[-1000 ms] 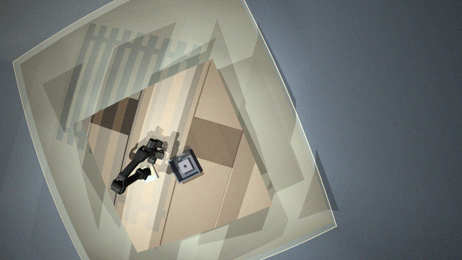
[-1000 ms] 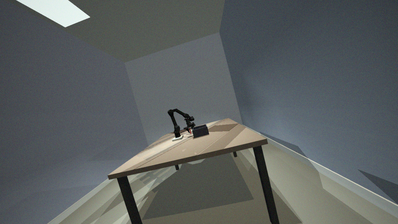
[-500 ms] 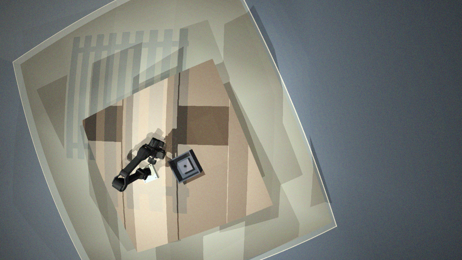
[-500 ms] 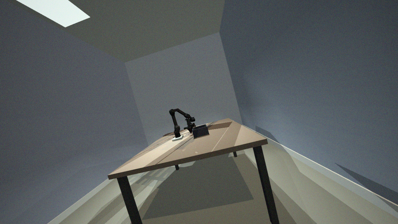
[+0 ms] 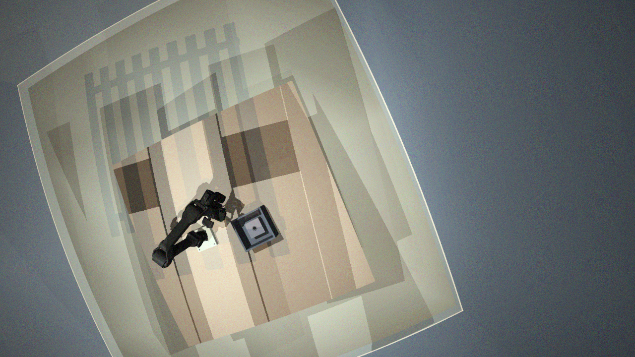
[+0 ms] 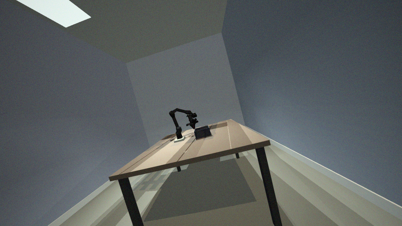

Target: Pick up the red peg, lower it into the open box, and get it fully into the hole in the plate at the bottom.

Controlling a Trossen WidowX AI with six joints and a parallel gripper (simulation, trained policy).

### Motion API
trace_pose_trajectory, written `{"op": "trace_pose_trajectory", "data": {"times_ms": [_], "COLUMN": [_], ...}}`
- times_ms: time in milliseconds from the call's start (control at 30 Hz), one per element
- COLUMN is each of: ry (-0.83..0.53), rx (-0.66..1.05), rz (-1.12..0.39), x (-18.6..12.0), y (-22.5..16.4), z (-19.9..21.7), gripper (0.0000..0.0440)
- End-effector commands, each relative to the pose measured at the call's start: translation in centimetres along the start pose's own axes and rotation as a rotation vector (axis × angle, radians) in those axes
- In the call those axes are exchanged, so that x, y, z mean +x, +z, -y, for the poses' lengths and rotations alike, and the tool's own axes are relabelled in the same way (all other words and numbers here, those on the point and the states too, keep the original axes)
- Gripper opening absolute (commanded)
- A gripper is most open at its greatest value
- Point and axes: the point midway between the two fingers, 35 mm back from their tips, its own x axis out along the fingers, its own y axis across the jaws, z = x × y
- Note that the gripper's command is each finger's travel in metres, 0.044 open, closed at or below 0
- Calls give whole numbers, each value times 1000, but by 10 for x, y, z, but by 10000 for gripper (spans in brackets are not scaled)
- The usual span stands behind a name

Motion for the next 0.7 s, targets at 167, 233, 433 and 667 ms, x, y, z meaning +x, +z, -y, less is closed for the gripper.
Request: {"op": "trace_pose_trajectory", "data": {"times_ms": [167, 233, 433, 667], "ry": [25, 30, 32, 30], "rx": [104, 130, 202, 264], "rz": [61, 75, 112, 148], "x": [-20, -23, -26, -23], "y": [34, 44, 74, 110], "z": [-3, -4, -4, -1], "gripper": [0, 0, 0, 0]}}
